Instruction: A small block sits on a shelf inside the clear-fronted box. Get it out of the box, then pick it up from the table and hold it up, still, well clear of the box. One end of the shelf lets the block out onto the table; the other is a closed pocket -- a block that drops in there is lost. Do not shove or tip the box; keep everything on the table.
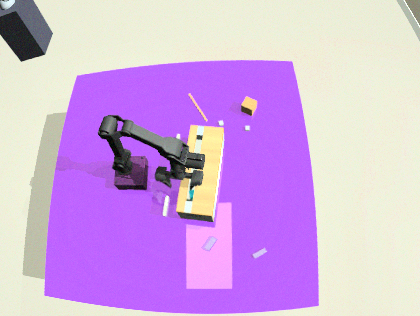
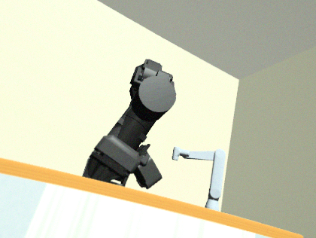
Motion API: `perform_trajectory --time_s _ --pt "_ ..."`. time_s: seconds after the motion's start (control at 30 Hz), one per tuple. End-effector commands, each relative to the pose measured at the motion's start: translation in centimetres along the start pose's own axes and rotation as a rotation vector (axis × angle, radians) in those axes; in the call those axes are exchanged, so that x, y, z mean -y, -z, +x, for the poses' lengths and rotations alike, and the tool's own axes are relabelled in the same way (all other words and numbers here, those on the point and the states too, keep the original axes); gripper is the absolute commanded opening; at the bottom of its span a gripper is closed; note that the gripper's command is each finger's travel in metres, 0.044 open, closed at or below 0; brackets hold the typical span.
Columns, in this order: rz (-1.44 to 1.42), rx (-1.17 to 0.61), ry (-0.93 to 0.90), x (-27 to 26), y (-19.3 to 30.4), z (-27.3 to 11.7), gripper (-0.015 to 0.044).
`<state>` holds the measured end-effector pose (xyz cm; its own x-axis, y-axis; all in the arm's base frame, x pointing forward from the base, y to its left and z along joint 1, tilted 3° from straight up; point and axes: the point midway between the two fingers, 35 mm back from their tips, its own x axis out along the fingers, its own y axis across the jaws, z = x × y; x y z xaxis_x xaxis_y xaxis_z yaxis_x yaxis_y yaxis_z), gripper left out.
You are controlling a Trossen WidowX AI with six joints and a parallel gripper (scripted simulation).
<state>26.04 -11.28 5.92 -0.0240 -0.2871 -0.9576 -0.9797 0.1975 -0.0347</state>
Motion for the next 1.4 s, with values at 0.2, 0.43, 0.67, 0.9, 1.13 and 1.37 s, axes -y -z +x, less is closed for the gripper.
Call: perform_trajectory --time_s 0.2,0.43,0.67,0.9,1.13,1.37 --pt "-0.002 -0.006 0.001 0.0 2.1 0.7 0.0400" --pt "-0.002 -0.007 0.001 0.0 3.6 1.2 0.0400" --pt "-0.001 -0.008 0.000 0.0 4.3 0.6 0.0400" --pt "0.002 -0.007 -0.006 -0.2 5.8 -4.5 0.0400" --pt "0.010 -0.010 0.005 0.1 5.7 -4.1 0.0400" --pt "0.048 -0.029 0.016 -0.3 6.9 -4.1 0.0348"
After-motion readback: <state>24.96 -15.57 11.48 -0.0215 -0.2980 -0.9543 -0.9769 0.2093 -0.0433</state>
